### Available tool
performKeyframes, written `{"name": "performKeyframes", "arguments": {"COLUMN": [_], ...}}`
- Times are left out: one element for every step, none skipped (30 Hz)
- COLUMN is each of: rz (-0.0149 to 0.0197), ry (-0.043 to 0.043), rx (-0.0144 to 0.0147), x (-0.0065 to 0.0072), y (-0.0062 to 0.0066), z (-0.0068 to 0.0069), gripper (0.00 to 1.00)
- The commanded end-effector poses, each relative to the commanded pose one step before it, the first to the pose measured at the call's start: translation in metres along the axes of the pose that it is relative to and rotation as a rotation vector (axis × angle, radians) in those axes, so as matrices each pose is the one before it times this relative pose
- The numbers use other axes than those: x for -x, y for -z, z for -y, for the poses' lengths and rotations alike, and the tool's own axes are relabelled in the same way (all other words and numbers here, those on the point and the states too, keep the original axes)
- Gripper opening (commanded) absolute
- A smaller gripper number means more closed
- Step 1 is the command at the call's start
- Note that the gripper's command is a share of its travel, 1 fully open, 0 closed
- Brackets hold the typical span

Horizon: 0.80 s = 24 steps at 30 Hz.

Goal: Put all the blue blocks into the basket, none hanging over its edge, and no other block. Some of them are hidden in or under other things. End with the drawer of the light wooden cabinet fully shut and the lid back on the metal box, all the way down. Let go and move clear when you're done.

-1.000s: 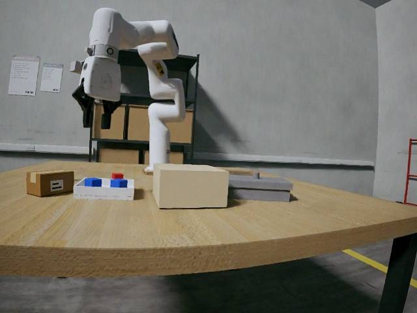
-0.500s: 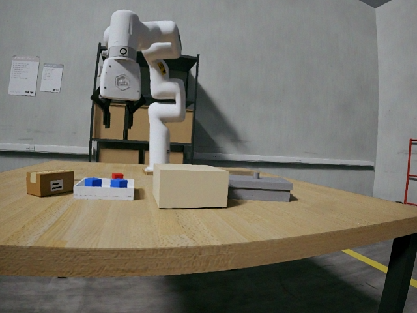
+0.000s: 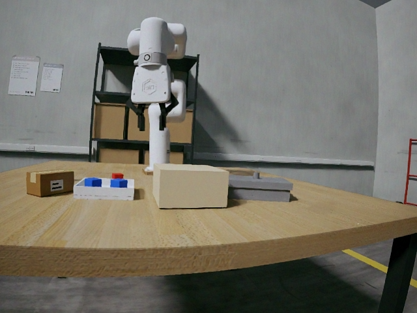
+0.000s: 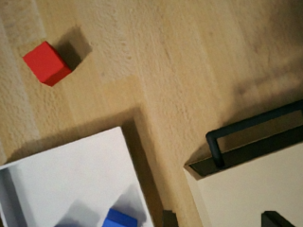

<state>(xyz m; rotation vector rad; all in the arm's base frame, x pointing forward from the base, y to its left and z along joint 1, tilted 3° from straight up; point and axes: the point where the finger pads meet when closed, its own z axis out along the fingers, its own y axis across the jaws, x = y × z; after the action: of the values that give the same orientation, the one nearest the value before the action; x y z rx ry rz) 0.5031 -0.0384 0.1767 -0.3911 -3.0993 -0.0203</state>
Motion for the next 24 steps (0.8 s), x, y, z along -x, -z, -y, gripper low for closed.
{"name": "performKeyframes", "arguments": {"rz": [0.02725, -0.00167, -0.00195, -0.00167, -0.00083, -0.0003, -0.00027, -0.00045, -0.00054, -0.00049, -0.00032, -0.00006, 0.00027, 0.00066, 0.00109, 0.00159, 0.0, 0.0, 0.01048, 0.00319, 0.00348, 0.00503, 0.00685, 0.00854], "ry": [-0.19344, -0.12497, -0.03671, -0.03413, -0.03863, -0.04228, -0.04353, -0.04345, -0.04302, -0.04274, -0.04268, -0.04274, -0.04282, -0.04288, -0.04293, -0.04296, 0.0, 0.0, -0.12733, -0.03706, -0.03392, -0.03802, -0.04125, -0.0422], "rx": [-0.02108, 0.00109, 0.0019, 0.00166, 0.00124, 0.00099, 0.00091, 0.00089, 0.00076, 0.00057, 0.00039, 0.00024, 0.00011, 0.00001, -0.00009, -0.00018, 0.0, 0.0, -0.0019, -0.00042, -0.00044, -0.00064, -0.00093, -0.00119], "x": [-0.01601, -0.00511, -0.00537, -0.00527, -0.00512, -0.00494, -0.00473, -0.00448, -0.0042, -0.00389, -0.00356, -0.00322, -0.00287, -0.00251, -0.00217, -0.00183, 0.0, 0.0, -0.0015, -0.00117, -0.0009, -0.00065, -0.00045, -0.00027], "y": [0.00087, -0.00039, -0.00041, -0.00043, -0.00044, -0.00044, -0.00043, -0.00042, -0.0004, -0.00038, -0.00036, -0.00033, -0.0003, -0.00027, -0.00024, -0.0002, 0.0, 0.0, -0.00017, -0.00012, -0.00009, -0.00007, -0.00005, -0.00003], "z": [-0.02209, -0.00377, -0.0029, -0.00251, -0.00214, -0.00177, -0.0014, -0.00106, -0.00076, -0.00049, -0.00026, -0.00007, 0.00008, 0.0002, 0.00028, 0.00032, 0.0, 0.0, 0.00034, 0.00043, 0.00037, 0.0003, 0.00023, 0.00015], "gripper": [0.52, 0.52, 0.52, 0.52, 0.52, 0.52, 0.52, 0.52, 0.52, 0.52, 0.52, 0.52, 0.52, 0.52, 0.52, 0.52, 0.52, 0.52, 0.52, 0.52, 0.52, 0.52, 0.52, 0.52]}}
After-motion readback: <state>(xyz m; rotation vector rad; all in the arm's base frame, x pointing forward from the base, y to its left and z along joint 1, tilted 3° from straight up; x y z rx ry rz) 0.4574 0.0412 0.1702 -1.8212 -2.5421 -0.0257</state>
